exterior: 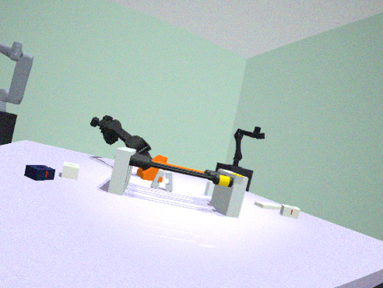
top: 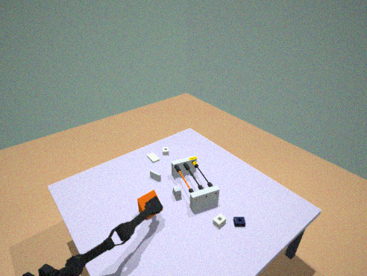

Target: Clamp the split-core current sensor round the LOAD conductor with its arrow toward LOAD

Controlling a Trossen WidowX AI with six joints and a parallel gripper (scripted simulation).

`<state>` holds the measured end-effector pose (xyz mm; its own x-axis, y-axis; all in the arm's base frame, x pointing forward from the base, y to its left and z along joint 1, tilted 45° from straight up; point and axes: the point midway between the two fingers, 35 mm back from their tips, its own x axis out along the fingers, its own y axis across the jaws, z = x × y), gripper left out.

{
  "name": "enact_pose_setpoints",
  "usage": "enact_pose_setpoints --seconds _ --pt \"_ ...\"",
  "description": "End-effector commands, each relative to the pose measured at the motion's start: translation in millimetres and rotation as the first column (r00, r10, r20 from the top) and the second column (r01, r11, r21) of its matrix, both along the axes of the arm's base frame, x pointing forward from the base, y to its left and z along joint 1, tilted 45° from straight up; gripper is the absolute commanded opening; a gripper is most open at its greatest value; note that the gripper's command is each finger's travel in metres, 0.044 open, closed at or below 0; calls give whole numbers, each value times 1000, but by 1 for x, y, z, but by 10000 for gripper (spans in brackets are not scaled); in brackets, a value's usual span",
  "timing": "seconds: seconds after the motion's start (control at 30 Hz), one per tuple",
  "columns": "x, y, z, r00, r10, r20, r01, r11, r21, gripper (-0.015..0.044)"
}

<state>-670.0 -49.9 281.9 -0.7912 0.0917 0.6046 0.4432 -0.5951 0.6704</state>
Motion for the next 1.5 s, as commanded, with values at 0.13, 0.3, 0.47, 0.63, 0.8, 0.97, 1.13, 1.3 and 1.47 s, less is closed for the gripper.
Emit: enact_pose_setpoints --seconds 0.13,0.3,0.47,0.63,0.8,0.97,1.13,1.3,1.47 --pt "6 -32 12 999 41 7 -41 999 17 440" --pt "27 -107 38 990 138 21 -139 989 58 440" --pt "59 -179 66 971 236 33 -238 966 99 440" --pt "101 -244 92 942 333 44 -336 932 139 440" --pt "154 -304 118 902 428 53 -430 884 181 440" --pt "213 -353 143 852 519 62 -519 825 223 440" --pt "281 -393 166 791 608 69 -602 753 267 440" --pt "353 -422 187 720 689 75 -674 671 310 440" --pt "360 -409 206 708 700 90 -695 669 264 440"
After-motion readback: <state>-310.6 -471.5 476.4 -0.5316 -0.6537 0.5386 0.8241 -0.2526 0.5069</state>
